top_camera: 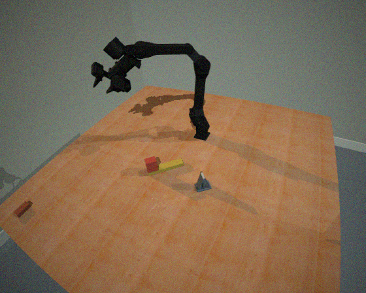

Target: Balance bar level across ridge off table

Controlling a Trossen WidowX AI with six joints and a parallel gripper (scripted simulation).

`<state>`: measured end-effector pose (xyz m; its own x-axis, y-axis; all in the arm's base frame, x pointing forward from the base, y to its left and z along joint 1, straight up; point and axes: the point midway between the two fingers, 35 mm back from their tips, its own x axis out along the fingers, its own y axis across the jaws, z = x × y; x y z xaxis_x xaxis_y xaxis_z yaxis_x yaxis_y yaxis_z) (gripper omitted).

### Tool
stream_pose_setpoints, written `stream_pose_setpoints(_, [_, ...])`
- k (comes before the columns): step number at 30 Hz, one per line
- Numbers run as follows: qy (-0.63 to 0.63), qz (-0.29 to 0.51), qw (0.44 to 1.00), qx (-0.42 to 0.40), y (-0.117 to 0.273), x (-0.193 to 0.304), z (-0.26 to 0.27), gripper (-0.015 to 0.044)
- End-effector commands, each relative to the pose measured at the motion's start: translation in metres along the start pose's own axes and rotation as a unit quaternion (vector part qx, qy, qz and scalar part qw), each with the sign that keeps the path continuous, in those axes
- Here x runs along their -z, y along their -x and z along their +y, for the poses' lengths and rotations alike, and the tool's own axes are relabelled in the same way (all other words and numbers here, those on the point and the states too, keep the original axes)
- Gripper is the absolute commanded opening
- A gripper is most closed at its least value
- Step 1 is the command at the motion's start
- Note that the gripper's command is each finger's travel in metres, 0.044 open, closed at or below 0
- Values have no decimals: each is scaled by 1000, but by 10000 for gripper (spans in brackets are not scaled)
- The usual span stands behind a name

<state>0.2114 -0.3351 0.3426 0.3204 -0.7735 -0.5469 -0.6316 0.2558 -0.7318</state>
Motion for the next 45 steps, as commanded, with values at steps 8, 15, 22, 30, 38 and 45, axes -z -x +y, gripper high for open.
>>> stream_pose_setpoints(8, [138, -117, 982, -54, -5, -84, 25, 315])
stream_pose_setpoints(15, [227, -188, 952, -78, 5, -133, 44, 315])
stream_pose_setpoints(22, [315, -255, 909, -97, 21, -176, 66, 315])
stream_pose_setpoints(30, [412, -326, 843, -115, 44, -218, 96, 315])
stream_pose_setpoints(38, [501, -389, 762, -130, 73, -249, 127, 315])
stream_pose_setpoints(45, [571, -437, 680, -141, 99, -269, 156, 315])
